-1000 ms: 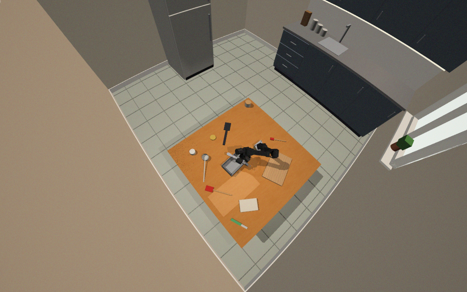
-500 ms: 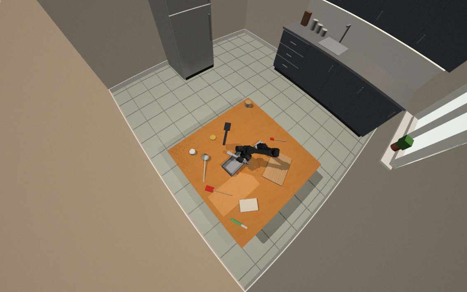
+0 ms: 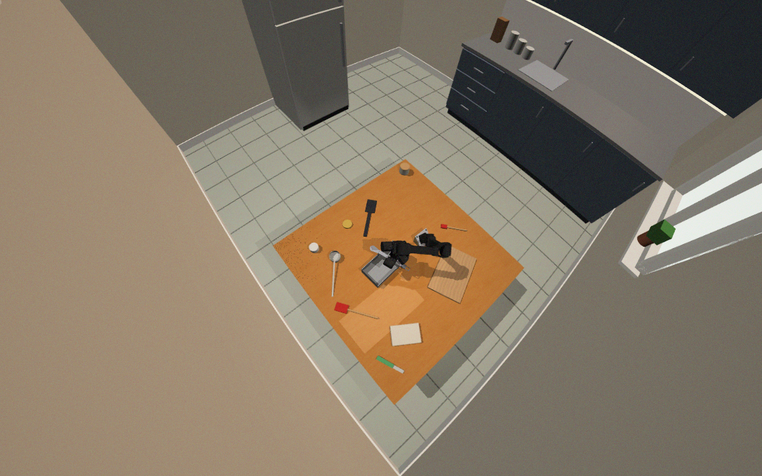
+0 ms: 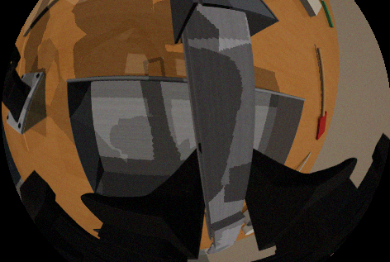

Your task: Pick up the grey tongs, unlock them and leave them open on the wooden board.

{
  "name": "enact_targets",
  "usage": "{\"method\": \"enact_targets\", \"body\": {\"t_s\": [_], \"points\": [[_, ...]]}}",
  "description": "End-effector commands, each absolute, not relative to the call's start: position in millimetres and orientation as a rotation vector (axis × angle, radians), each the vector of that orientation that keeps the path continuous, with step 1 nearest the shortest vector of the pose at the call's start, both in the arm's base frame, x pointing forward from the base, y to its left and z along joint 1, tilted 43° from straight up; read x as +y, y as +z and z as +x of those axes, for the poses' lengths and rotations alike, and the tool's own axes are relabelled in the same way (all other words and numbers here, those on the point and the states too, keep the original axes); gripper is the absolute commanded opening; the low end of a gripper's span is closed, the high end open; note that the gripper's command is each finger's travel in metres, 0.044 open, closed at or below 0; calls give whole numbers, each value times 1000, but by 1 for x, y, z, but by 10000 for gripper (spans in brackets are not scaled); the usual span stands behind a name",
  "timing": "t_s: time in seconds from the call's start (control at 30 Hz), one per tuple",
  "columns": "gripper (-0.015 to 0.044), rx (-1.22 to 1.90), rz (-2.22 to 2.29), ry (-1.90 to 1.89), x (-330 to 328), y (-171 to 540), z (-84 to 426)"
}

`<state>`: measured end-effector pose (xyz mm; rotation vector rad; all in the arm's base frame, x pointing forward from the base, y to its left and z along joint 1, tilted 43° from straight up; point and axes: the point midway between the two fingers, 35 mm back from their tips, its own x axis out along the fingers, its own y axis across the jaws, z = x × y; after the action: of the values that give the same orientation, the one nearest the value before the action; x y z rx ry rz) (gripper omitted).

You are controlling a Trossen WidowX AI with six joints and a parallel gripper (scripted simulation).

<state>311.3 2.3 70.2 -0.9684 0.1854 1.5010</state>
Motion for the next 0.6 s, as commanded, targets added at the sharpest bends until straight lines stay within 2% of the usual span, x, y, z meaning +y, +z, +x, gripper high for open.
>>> {"method": "enact_targets", "body": {"t_s": [0.0,0.57], "points": [[-150,214,-982,1559,1,70,311],[-150,300,-986,1755,0,72,305]]}}
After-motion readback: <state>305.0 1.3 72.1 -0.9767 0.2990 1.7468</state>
